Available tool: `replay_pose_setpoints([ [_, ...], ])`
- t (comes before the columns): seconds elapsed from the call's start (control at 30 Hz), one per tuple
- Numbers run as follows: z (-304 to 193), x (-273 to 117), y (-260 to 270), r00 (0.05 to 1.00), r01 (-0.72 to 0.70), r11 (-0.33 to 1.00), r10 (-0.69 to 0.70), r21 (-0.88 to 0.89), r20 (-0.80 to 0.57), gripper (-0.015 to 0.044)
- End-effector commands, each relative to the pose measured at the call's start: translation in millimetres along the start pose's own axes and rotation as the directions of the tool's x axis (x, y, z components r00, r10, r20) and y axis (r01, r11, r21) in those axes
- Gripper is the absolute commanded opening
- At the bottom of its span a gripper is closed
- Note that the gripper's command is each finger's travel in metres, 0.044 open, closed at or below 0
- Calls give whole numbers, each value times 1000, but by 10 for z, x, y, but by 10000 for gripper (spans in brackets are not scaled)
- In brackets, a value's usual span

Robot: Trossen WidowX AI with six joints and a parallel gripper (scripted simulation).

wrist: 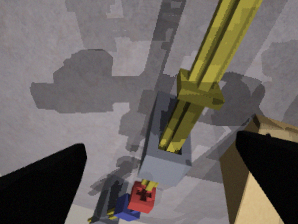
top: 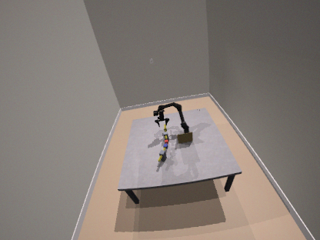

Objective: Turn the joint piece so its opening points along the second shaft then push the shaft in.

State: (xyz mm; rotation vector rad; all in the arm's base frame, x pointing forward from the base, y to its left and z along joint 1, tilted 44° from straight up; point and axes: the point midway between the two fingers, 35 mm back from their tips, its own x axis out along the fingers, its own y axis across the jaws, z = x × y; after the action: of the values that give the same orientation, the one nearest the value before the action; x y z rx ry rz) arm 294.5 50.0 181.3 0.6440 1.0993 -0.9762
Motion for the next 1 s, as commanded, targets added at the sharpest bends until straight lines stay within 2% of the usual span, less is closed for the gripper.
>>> replay_pose_setpoints([
  [0.0, 338, -157, -182, 999, 15, 995, -11, -100, 41, 440],
  [0.17, 753, -374, -503, 995, 58, 972, -37, -229, 95, 440],
  [0.37, 769, -377, -516, 994, 61, 972, -39, -229, 100, 440],
  [0.67, 853, -91, -532, 970, 95, 995, -99, 28, 224, 440],
  [0.97, 919, 192, -590, 922, 51, 955, -157, 292, 355, 440],
])
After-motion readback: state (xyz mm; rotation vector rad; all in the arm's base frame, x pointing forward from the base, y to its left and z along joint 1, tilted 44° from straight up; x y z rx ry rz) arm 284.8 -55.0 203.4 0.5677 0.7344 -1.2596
